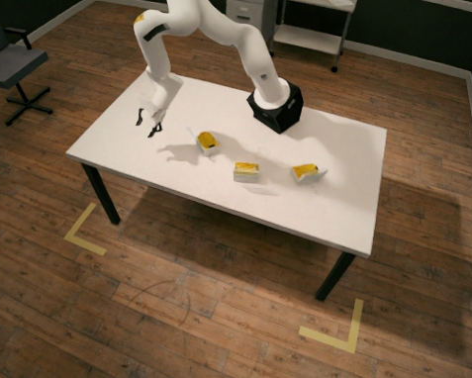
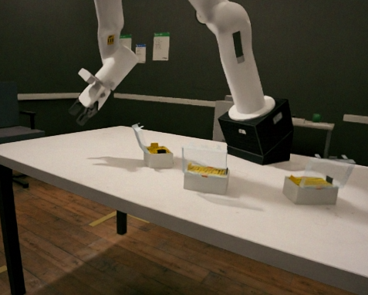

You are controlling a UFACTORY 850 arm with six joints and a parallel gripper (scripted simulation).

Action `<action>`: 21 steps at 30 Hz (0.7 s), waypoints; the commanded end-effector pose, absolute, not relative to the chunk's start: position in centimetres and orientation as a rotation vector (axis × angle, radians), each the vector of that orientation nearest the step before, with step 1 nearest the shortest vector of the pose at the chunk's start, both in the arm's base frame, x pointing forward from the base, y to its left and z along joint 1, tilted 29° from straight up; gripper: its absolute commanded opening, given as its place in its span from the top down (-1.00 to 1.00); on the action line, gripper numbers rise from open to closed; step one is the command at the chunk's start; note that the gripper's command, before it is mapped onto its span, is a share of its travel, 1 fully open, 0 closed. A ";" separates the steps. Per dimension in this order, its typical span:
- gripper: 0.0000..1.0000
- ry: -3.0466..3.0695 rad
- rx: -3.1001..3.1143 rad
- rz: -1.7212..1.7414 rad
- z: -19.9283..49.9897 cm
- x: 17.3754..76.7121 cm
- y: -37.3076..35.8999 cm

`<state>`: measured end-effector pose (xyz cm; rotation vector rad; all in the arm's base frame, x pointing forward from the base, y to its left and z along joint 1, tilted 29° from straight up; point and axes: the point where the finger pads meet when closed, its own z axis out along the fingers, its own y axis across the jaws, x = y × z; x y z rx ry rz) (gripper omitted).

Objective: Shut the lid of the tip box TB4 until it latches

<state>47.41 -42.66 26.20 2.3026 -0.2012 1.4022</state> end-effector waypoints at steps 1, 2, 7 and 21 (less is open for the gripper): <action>-1.00 -0.177 2.318 1.388 25.8 45.4 -42.7; -1.00 -0.177 2.318 1.388 25.6 45.0 -42.7; -1.00 -0.127 2.352 1.352 25.0 42.8 -42.5; -1.00 -0.030 2.419 1.284 23.5 37.4 -41.4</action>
